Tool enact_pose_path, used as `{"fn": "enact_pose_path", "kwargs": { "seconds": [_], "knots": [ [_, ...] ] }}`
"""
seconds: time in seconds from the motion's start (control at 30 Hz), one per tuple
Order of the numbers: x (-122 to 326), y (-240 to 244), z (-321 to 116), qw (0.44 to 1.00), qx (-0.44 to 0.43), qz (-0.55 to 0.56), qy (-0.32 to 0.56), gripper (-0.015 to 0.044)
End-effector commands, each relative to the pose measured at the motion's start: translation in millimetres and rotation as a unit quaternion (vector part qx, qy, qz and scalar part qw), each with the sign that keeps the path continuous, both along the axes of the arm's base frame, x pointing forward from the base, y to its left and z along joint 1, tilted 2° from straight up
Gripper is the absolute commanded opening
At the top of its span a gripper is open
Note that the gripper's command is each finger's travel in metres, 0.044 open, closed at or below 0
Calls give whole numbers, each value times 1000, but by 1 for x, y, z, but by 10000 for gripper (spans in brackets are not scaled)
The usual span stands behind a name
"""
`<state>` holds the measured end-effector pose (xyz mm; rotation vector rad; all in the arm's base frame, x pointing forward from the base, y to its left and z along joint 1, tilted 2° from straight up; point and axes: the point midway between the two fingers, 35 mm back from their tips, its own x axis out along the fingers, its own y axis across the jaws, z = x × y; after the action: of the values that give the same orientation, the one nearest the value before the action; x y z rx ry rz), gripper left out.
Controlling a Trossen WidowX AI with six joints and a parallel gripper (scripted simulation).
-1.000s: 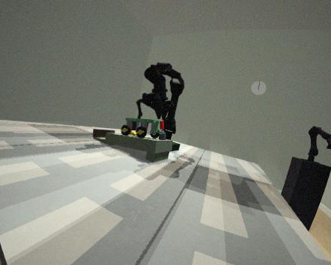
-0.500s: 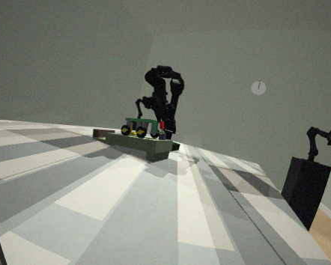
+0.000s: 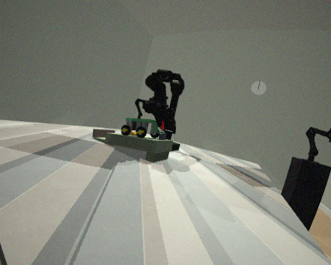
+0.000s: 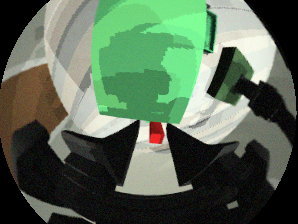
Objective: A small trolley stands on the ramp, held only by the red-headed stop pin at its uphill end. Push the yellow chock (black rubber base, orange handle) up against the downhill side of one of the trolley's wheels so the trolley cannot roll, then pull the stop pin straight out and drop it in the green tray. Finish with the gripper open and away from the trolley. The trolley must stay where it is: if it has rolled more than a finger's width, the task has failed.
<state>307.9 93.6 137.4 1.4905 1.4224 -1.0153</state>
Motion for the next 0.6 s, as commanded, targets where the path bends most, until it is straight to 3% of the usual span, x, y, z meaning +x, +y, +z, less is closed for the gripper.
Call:
{"fn": "enact_pose_path", "kwargs": {
  "seconds": [0.0, 0.17, 0.33, 0.57],
  "knots": [
    [-1, 2, -7, 1000, 1, -1, 3, 190],
    [-1, 4, -11, 1000, 1, -1, 3, 190],
    [-1, 3, -7, 1000, 0, 0, 1, 59],
    [-1, 3, -7, 1000, 0, 0, 1, 12]
  ]
}}
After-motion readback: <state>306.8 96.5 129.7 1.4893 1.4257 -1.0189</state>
